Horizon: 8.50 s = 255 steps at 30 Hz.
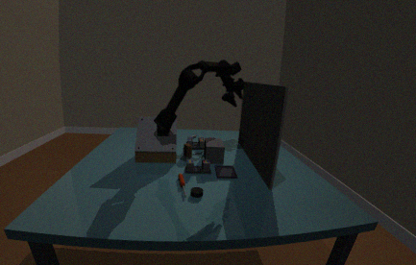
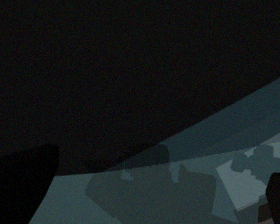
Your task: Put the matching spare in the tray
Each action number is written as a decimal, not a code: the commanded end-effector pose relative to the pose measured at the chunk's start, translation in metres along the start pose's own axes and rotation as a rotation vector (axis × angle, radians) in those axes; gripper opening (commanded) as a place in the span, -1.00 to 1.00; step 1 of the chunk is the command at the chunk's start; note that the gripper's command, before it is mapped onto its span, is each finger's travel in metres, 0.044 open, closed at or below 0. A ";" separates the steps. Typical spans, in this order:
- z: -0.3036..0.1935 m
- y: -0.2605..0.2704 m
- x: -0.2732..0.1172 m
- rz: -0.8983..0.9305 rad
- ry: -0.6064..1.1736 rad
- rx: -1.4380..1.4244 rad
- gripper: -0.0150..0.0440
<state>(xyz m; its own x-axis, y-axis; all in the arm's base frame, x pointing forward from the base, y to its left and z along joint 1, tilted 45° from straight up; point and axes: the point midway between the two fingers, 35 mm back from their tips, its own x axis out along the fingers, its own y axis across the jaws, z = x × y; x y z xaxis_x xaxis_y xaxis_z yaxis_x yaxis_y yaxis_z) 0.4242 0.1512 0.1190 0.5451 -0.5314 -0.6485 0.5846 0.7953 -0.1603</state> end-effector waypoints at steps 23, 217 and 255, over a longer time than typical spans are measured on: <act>-0.019 -0.125 0.069 -0.343 0.507 -0.641 1.00; 0.045 -0.250 0.061 0.179 0.719 -2.202 -0.49; 0.056 -0.300 0.073 0.163 0.735 -2.207 -0.49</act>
<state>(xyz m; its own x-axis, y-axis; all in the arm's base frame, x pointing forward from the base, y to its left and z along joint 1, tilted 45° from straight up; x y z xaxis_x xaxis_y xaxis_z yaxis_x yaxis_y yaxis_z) 0.3213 -0.1417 0.1640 -0.0232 -0.7021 -0.7117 -0.9965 0.0736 -0.0402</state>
